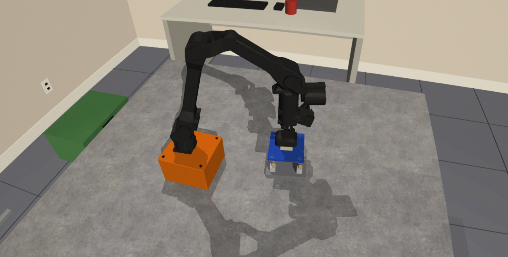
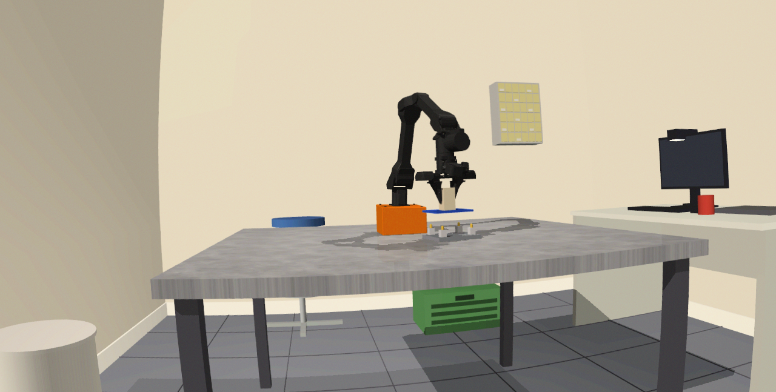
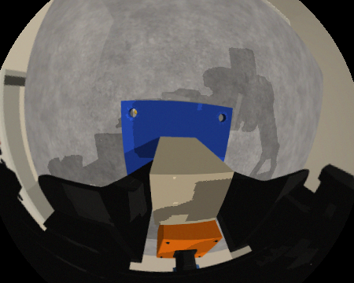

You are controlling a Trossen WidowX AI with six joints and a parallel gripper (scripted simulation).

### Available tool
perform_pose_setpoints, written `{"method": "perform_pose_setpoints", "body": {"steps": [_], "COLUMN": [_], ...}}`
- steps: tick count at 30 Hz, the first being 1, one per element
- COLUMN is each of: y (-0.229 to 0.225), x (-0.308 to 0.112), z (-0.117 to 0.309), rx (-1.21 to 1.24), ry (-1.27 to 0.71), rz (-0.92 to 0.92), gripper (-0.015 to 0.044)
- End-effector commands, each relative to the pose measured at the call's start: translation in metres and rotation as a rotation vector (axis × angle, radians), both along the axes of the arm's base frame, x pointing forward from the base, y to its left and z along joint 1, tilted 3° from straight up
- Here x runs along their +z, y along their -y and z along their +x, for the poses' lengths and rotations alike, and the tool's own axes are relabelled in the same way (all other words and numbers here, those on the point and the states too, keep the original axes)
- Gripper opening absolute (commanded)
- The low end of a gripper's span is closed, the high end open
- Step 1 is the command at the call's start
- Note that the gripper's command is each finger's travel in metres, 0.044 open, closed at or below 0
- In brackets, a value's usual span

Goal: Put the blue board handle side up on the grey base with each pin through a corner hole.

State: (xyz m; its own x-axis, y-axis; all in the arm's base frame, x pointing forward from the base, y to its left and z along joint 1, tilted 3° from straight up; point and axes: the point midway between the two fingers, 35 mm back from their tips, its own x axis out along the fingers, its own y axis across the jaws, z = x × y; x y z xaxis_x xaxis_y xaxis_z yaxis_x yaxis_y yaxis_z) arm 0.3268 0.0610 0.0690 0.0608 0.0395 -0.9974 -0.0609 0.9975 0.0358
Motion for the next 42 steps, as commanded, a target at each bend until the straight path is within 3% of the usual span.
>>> {"method": "perform_pose_setpoints", "body": {"steps": [1, 42], "y": [-0.008, -0.011], "x": [0.002, -0.027], "z": [0.001, 0.002], "rx": [0.005, 0.003], "ry": [0.005, 0.000], "rz": [-0.003, 0.001], "gripper": [0.0000, 0.0000]}}
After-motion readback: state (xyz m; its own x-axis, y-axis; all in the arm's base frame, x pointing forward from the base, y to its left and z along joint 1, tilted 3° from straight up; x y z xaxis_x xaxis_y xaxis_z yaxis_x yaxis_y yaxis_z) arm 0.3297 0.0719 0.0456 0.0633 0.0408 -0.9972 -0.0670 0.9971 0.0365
